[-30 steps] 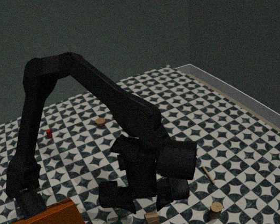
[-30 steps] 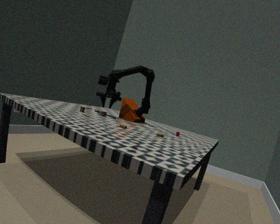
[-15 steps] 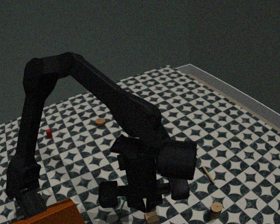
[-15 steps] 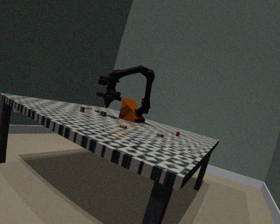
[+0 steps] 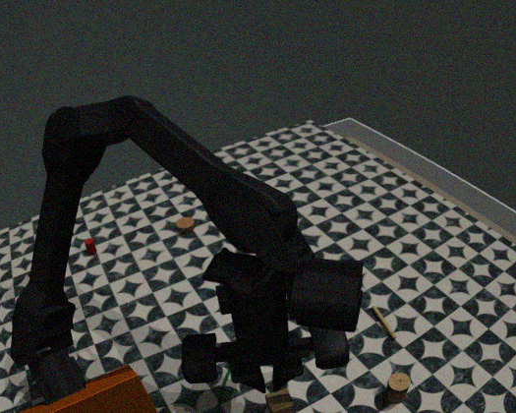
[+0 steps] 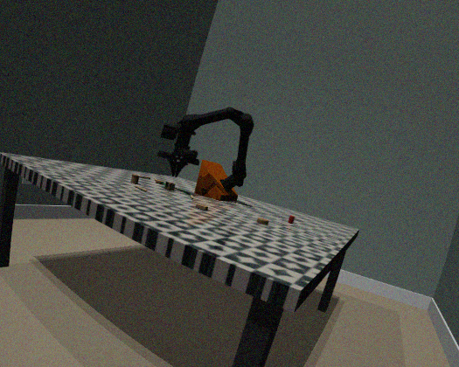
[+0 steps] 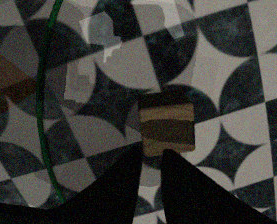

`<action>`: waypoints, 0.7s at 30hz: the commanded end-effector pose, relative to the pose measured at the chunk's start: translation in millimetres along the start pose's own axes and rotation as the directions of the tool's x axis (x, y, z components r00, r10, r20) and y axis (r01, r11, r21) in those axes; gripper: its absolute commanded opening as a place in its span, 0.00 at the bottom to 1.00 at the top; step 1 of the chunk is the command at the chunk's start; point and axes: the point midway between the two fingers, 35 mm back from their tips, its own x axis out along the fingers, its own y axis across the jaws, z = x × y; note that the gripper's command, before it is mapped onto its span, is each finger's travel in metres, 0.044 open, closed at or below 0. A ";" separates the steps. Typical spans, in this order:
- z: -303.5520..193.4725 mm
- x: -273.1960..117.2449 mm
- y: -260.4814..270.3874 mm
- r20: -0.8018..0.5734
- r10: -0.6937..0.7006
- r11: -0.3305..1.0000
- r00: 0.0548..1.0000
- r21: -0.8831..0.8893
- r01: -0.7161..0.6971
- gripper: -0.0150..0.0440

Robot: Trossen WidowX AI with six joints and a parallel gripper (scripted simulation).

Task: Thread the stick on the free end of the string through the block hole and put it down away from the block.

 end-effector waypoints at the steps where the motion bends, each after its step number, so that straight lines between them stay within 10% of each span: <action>1: 0.0 0.0 0.0 0.000 0.000 1.000 1.000 0.000 0.000 0.48; 7: 0.0 0.0 0.0 0.000 0.000 1.000 1.000 0.000 0.000 0.67; 16: 0.0 0.0 0.0 0.000 0.000 1.000 1.000 0.000 0.000 0.27; 21: 0.0 0.0 0.0 0.000 0.000 1.000 1.000 0.000 0.000 0.25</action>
